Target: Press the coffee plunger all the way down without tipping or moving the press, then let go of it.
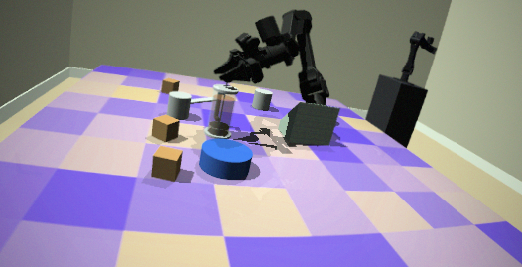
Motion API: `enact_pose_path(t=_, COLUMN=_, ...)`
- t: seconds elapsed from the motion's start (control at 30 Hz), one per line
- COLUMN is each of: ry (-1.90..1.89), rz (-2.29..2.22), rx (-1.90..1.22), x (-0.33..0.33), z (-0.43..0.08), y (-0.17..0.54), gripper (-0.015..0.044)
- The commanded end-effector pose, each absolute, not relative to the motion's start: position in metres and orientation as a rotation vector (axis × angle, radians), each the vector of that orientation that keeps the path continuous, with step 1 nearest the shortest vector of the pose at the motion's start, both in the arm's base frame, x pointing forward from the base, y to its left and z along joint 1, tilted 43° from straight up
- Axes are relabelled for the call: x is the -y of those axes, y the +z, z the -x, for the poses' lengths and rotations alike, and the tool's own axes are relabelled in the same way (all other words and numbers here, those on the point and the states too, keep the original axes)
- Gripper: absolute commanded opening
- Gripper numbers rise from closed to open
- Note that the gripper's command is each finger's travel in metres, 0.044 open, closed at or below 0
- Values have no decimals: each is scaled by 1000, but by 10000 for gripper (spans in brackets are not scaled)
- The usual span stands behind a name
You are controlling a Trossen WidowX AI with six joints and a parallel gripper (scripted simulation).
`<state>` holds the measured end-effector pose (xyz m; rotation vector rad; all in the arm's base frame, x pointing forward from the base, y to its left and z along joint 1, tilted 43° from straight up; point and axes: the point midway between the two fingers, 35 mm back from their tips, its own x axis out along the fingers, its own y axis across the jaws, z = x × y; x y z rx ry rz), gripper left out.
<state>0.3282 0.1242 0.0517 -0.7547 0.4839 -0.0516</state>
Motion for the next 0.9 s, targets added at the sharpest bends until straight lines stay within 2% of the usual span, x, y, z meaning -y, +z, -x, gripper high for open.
enact_pose_path(t=0.0, ry=-47, rz=752, rx=-484, x=-125, z=-328, y=51, gripper=413)
enact_pose_path(t=0.03, ry=-47, rz=752, rx=-484, x=-125, z=-328, y=51, gripper=439)
enact_pose_path(t=0.27, ry=-45, rz=750, rx=-493, x=-135, z=-324, y=61, gripper=440)
enact_pose_path(t=0.5, ry=-45, rz=760, rx=-506, x=-167, z=-298, y=115, gripper=440)
enact_pose_path(t=0.87, ry=-47, rz=760, rx=-505, x=-166, z=-296, y=115, gripper=440)
